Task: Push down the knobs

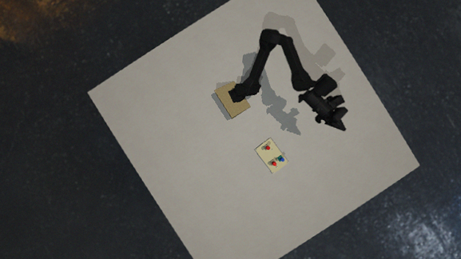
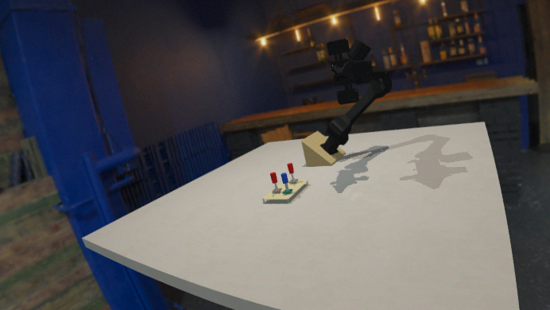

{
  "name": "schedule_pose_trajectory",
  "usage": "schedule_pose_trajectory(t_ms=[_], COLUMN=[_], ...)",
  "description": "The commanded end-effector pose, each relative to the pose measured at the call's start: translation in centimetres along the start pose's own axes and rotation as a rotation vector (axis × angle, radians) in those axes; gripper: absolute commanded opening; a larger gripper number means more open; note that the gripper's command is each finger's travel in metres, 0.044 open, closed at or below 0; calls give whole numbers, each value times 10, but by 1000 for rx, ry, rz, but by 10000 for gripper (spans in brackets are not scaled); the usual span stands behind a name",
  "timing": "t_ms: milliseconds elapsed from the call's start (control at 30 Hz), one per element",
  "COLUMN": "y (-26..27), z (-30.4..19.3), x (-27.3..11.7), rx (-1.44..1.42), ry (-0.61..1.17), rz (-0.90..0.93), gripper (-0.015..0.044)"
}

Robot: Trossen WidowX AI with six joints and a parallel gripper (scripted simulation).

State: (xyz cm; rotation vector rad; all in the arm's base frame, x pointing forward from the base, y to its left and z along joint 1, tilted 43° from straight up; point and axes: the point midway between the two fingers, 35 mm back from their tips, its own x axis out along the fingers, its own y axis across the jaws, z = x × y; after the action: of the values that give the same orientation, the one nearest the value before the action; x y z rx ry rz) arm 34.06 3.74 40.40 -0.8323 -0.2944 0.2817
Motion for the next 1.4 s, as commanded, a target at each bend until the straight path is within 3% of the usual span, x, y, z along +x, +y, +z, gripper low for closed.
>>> schedule_pose_trajectory(t_ms=[0, 600, 1367], y=[16, 77, 151], z=[-32, -137, -221], x=[12, 20, -28], rx=[85, 434, 952], ry=[97, 483, 978], rz=[90, 392, 707], gripper=[0, 0, 0])
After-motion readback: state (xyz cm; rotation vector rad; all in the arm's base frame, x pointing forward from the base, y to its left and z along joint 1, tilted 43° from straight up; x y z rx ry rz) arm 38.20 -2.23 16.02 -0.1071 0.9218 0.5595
